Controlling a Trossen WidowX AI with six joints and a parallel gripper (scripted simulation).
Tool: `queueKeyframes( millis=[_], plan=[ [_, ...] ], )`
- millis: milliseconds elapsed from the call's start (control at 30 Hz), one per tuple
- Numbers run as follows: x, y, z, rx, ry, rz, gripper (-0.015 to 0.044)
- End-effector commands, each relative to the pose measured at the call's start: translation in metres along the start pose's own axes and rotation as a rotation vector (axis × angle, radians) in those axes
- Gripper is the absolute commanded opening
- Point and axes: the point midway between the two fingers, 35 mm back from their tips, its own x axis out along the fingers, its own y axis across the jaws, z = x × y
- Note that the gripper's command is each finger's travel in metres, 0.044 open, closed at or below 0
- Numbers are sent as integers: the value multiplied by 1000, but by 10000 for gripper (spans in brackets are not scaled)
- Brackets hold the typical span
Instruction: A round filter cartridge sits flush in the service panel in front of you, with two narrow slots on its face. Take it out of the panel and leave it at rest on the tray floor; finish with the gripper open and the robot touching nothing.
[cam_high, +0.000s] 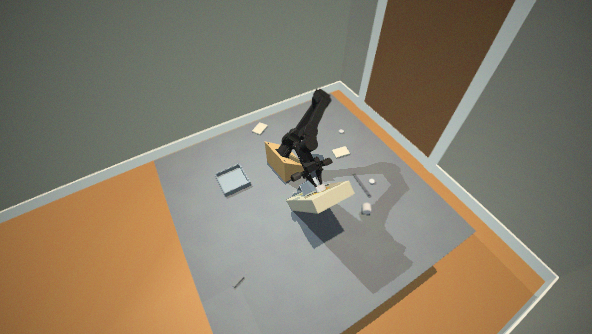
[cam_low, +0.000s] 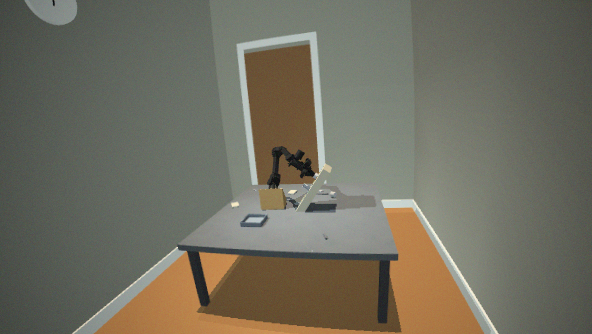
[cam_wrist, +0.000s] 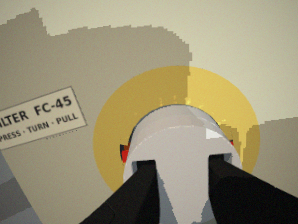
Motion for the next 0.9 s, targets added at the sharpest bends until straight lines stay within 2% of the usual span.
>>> queueKeyframes(
  millis=[0,200,367,867],
  plan=[
    [-23,-3,2,0,-10,-16,0],
    [-45,0,0,-2,-11,-16,0],
    [-45,0,-2,-2,-11,-16,0],
    [-37,-11,-51,-2,-10,-16,0]
  ],
)
